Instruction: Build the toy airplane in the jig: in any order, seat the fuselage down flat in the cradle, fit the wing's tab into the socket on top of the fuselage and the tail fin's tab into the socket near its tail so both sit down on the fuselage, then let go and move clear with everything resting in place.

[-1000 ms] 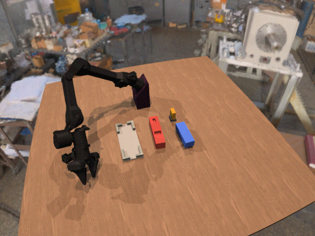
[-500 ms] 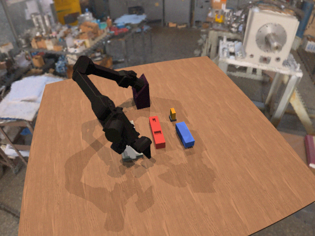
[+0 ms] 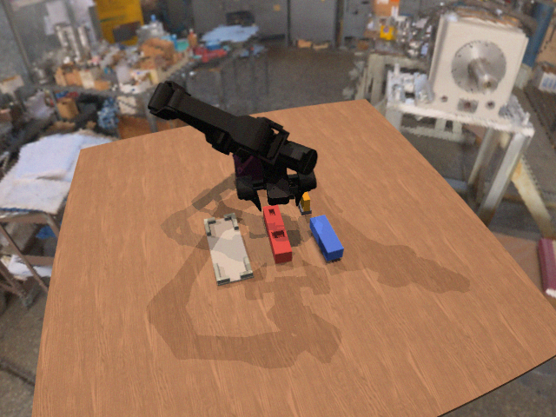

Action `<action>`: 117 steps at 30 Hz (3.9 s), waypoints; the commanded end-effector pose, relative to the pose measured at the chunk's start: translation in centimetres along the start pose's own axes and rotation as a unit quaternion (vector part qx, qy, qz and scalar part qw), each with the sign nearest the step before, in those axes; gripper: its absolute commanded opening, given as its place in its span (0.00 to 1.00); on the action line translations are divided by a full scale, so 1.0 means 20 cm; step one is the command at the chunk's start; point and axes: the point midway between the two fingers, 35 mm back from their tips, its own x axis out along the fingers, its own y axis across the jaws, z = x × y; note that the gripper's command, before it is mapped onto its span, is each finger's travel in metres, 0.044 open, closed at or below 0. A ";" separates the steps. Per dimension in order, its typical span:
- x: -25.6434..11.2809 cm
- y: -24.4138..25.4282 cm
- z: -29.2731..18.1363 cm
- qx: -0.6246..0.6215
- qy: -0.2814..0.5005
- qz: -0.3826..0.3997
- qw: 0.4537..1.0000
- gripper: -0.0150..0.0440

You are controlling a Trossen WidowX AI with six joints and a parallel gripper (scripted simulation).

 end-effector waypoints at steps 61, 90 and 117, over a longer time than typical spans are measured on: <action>0.56 -0.07 -0.04 -0.041 -0.004 -0.035 0.999 0.82; 0.37 -0.02 -0.01 -0.042 -0.005 -0.029 0.999 0.25; -0.05 -0.01 -0.04 -0.041 -0.004 -0.031 0.999 0.25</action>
